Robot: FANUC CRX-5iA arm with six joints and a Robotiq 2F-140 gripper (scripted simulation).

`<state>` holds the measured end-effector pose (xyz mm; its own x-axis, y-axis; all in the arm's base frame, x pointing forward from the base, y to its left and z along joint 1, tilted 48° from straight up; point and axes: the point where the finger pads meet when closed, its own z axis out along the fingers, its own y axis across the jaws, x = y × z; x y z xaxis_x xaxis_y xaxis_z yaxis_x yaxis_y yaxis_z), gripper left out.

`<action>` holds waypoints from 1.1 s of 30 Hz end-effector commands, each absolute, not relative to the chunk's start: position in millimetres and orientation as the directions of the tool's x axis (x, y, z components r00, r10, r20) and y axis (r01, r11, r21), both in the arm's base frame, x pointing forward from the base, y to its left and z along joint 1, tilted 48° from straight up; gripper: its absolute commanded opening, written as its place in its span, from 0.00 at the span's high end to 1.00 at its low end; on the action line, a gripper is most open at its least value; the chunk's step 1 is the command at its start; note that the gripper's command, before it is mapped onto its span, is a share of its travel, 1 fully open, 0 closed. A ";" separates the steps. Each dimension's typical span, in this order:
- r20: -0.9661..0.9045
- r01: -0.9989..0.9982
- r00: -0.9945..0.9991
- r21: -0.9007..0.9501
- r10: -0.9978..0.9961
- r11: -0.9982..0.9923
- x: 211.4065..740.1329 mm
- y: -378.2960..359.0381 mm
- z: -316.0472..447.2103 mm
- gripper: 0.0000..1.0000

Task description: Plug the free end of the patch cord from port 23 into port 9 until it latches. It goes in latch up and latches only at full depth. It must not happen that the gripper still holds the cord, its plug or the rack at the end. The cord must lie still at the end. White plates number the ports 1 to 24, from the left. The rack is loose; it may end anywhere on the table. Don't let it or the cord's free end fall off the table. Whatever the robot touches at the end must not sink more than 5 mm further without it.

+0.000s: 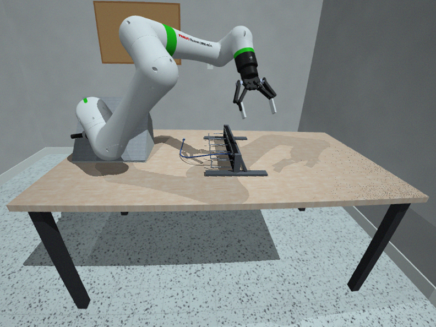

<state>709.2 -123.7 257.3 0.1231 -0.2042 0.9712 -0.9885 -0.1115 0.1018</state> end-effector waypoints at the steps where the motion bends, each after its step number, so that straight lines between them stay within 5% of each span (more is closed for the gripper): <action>1: 0.971 -0.989 0.123 0.101 -0.204 -0.112 709.4 -123.5 257.5 0.00; 18: 0.971 -0.988 0.123 0.101 -0.206 -0.113 709.3 -122.8 256.2 0.00; 33: 0.920 -0.987 0.109 0.054 -0.376 -0.154 678.3 -49.5 123.9 0.00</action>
